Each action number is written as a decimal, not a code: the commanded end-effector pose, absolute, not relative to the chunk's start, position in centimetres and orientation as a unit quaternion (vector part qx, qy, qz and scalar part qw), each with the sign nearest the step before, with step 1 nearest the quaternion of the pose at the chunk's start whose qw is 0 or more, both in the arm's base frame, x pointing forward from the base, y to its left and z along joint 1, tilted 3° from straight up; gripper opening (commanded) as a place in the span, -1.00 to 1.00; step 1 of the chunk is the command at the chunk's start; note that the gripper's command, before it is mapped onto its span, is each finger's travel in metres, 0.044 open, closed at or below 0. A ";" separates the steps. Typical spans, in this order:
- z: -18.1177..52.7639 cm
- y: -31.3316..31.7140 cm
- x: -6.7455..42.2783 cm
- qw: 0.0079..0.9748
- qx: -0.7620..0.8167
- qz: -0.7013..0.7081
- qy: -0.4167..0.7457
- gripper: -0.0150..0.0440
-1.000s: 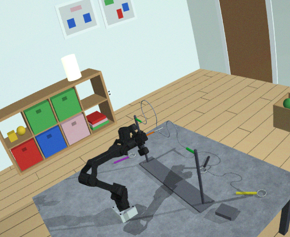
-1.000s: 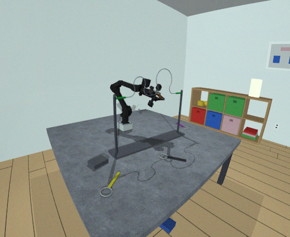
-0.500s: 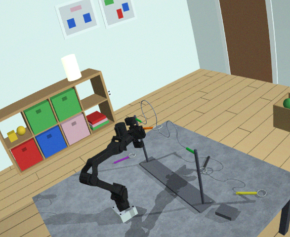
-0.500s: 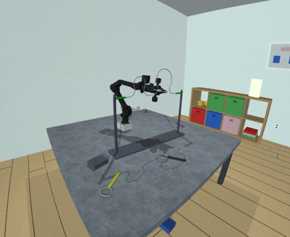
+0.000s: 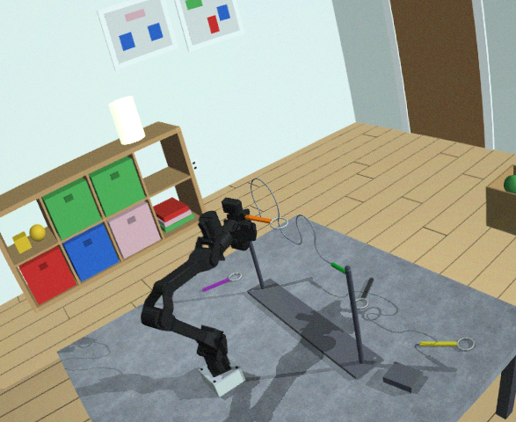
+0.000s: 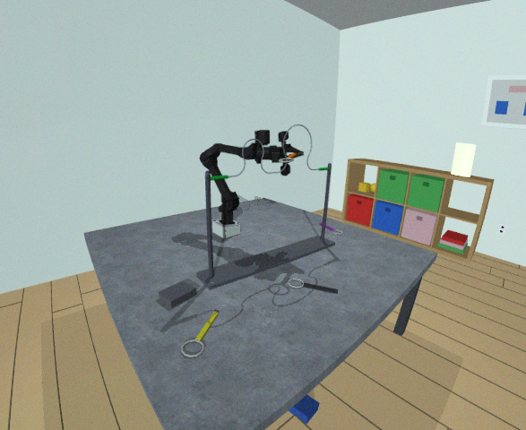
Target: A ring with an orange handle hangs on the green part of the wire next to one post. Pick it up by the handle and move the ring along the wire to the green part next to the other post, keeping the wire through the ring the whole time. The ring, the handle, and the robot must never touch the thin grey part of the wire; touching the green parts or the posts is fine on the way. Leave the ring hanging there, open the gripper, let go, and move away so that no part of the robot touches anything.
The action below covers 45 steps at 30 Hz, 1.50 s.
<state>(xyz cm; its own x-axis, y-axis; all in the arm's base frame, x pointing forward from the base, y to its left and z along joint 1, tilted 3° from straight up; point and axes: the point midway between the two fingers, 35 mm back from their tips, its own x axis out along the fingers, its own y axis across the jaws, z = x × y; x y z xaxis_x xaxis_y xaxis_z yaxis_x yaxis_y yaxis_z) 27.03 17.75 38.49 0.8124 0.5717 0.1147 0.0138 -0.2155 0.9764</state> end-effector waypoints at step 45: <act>43.0 15.9 27.1 0.600 0.737 0.233 0.205 -1.00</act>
<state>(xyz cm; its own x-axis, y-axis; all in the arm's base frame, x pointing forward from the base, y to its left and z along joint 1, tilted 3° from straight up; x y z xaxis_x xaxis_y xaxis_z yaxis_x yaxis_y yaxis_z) 27.16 15.81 42.86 0.8100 0.5761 0.1096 0.0330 -0.2314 0.9723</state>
